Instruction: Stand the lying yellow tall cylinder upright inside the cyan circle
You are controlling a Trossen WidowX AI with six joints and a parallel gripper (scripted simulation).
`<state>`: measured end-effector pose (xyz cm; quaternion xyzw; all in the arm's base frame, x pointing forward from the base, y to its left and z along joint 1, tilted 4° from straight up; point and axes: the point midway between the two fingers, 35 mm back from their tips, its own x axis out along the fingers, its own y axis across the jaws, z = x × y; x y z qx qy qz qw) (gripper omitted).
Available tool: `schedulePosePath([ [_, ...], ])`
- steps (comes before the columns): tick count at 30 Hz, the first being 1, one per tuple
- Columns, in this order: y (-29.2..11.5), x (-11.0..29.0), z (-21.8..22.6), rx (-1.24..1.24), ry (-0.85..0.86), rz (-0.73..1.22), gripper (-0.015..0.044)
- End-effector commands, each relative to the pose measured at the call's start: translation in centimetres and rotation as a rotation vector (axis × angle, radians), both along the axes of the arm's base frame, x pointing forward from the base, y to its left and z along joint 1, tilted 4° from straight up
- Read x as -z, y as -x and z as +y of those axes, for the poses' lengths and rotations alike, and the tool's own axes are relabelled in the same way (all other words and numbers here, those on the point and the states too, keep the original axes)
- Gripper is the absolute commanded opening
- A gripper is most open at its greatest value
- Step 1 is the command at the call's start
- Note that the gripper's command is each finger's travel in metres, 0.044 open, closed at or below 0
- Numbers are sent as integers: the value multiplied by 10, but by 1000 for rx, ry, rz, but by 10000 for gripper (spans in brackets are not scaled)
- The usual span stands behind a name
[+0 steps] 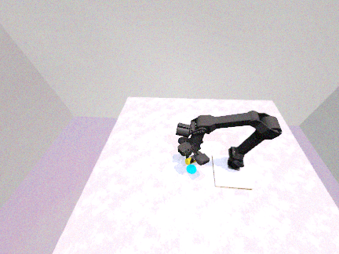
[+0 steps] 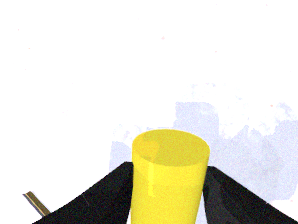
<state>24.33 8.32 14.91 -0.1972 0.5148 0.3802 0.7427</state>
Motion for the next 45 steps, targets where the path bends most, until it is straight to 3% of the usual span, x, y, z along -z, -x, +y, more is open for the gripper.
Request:
schedulePosePath([
  [1,-1,0,0,6,-33,-20,105],
  [45,-13,5,-4,66,-319,-174,105],
])
